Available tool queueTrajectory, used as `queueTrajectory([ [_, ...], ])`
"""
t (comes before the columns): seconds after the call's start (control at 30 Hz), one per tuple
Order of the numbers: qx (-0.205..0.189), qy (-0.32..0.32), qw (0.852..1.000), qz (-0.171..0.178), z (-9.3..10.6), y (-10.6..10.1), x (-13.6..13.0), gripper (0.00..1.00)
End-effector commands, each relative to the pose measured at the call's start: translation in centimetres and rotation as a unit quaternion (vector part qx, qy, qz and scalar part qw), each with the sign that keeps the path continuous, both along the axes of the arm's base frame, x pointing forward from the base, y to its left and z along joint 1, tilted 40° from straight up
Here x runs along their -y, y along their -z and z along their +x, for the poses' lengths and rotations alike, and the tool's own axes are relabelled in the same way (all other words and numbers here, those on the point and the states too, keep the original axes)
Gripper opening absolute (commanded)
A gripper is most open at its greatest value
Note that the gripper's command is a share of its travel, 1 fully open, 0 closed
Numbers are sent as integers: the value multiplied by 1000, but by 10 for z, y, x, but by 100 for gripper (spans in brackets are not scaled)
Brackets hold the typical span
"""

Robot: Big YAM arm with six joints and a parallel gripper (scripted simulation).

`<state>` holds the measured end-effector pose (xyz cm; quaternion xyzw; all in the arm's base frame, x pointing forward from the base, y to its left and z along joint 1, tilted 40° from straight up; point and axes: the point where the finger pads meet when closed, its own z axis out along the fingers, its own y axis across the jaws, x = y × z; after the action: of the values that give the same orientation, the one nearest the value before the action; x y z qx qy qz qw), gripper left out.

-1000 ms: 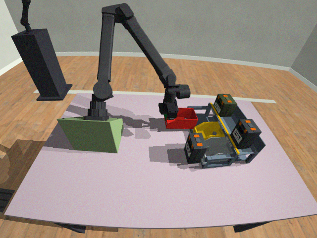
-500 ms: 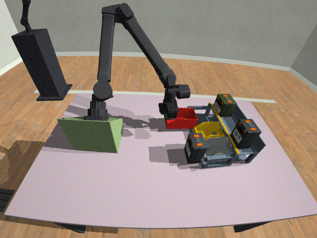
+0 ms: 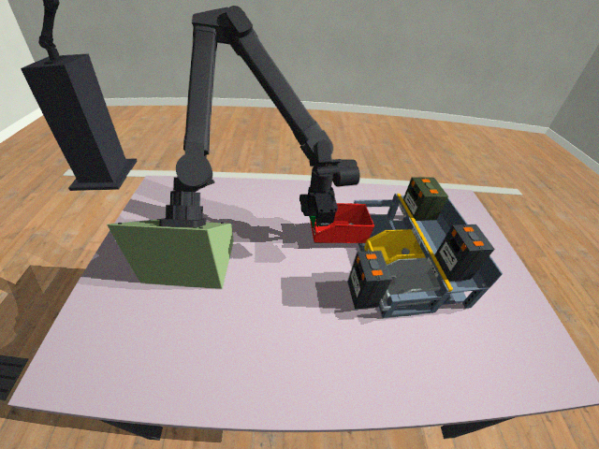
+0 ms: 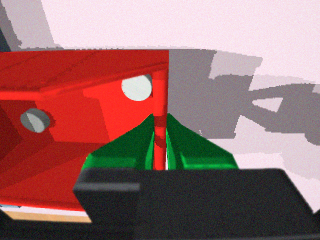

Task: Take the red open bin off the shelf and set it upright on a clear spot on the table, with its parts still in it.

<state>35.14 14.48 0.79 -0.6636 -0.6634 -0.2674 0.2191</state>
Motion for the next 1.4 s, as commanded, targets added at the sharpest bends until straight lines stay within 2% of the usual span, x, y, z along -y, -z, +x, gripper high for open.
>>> queueTrajectory([
  [0.0,18,4,1000,0,6,-11,-1,0],
  [0.47,22,6,1000,1,7,-12,-1,0],
  [0.53,16,5,1000,0,0,-9,-1,0],
  [0.87,17,3,1000,0,-5,-9,-2,0],
  [1.03,22,7,1000,1,0,-12,0,0],
  [1.1,16,5,1000,0,-8,-8,0,0],
  [1.37,17,4,1000,0,-14,-8,-1,0],
])
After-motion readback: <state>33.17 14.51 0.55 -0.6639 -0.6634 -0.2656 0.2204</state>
